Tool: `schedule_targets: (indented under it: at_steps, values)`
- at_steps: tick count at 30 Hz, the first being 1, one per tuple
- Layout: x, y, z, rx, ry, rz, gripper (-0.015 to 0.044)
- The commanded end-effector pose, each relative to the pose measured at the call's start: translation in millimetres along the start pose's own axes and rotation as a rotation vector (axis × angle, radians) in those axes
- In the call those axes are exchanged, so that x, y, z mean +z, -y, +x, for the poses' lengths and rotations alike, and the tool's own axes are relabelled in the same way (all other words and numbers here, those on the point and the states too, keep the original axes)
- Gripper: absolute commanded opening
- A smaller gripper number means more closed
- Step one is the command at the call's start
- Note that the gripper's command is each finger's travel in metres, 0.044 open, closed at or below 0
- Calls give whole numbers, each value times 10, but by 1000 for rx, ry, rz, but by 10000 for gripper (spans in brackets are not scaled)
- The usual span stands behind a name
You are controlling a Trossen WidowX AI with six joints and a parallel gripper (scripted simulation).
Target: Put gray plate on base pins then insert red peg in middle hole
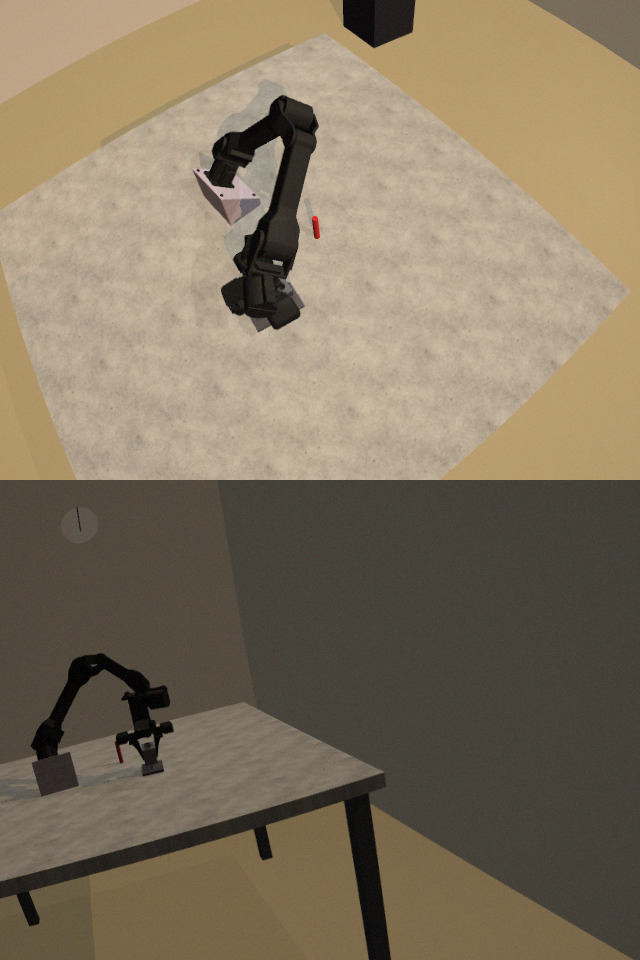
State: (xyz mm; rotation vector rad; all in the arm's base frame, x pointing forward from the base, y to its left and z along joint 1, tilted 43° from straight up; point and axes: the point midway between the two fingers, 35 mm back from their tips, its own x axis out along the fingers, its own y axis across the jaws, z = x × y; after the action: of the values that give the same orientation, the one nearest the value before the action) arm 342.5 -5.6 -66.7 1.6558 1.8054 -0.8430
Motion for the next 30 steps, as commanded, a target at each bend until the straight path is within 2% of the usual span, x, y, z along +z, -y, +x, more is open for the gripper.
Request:
schedule_targets:
  at_steps: [1,14,30]
  values:
    - [-2,21,94,-3,-9,9,0]
    - [-4,4,102,-1,-1,0,0]
    - [-4,4,102,-1,-1,0,420]
